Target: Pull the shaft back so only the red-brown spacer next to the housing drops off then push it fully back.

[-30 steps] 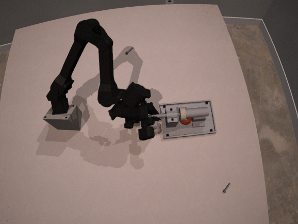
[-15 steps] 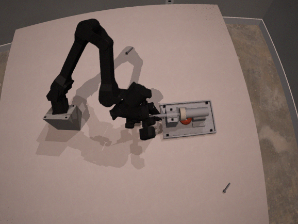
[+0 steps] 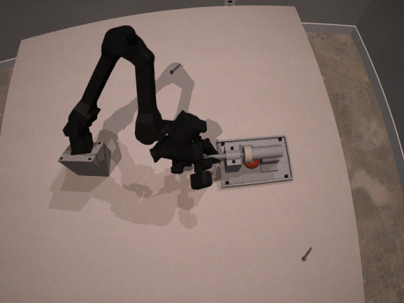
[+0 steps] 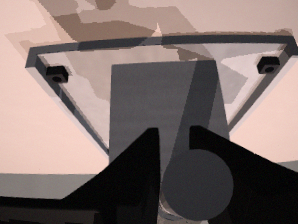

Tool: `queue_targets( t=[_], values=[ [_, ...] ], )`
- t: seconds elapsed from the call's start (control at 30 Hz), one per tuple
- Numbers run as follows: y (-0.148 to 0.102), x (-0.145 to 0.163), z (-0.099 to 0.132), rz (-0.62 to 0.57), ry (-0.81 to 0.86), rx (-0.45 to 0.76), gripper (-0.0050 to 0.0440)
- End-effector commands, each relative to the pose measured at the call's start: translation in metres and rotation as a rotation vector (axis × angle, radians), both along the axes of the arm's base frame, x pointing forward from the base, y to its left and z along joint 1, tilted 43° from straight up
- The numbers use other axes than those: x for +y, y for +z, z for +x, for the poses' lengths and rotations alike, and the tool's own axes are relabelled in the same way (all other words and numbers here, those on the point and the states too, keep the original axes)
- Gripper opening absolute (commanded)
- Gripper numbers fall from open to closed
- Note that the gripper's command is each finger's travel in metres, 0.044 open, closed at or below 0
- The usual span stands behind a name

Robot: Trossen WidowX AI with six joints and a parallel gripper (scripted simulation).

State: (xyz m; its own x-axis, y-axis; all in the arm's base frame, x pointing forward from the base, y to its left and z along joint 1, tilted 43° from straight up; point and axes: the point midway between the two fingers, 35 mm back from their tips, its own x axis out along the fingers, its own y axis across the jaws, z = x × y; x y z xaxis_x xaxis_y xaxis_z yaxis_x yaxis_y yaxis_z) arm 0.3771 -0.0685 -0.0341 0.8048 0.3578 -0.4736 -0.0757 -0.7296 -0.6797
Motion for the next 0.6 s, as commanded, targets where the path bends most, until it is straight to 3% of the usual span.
queue_targets(
  t=[0.0, 0.57],
  values=[
    [0.0015, -0.0017, 0.0035, -0.002, -0.002, -0.007, 0.0000],
    [0.0018, -0.0024, 0.0075, -0.002, -0.002, -0.007, 0.0000]
  ],
)
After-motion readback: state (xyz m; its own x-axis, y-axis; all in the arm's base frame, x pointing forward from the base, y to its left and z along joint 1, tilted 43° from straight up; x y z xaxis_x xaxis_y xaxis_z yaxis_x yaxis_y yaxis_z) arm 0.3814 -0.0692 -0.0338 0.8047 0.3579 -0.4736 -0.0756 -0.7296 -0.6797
